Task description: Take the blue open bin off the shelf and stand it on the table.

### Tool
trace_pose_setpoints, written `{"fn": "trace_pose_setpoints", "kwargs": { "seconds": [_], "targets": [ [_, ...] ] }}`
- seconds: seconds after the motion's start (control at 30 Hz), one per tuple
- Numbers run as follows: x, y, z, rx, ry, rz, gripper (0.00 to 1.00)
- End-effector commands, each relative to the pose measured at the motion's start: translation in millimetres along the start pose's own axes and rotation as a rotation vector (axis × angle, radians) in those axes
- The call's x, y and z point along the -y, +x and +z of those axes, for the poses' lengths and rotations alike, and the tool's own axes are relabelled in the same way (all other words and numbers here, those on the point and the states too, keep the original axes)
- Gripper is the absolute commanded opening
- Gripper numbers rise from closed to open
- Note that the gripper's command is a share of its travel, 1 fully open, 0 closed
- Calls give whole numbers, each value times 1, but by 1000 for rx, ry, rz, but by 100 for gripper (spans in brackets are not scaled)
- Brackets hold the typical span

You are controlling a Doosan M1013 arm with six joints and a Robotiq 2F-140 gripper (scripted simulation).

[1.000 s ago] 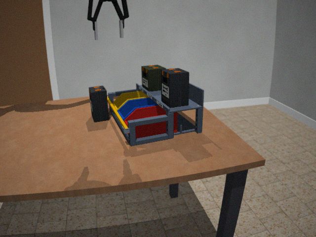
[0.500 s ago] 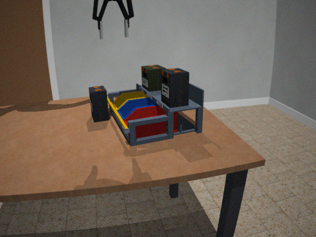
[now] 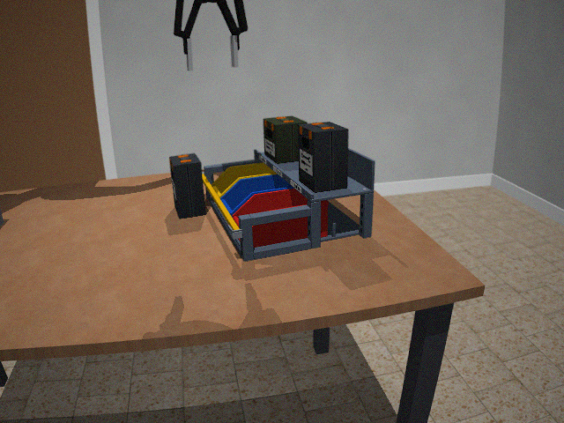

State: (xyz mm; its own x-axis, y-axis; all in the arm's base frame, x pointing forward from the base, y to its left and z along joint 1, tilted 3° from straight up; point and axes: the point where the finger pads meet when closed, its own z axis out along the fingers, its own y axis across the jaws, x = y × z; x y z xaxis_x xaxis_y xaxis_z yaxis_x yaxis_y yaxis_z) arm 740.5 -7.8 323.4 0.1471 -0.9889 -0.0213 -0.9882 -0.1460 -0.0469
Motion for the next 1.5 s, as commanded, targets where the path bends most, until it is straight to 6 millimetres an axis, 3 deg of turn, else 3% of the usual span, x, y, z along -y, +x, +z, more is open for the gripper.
{"fn": "trace_pose_setpoints", "kwargs": {
  "seconds": [0.0, 1.47],
  "targets": [
    [-3, 0, 0, 0, 0, 0, 57],
    [-10, 0, 0, 0, 0, 0, 57]
  ]
}}
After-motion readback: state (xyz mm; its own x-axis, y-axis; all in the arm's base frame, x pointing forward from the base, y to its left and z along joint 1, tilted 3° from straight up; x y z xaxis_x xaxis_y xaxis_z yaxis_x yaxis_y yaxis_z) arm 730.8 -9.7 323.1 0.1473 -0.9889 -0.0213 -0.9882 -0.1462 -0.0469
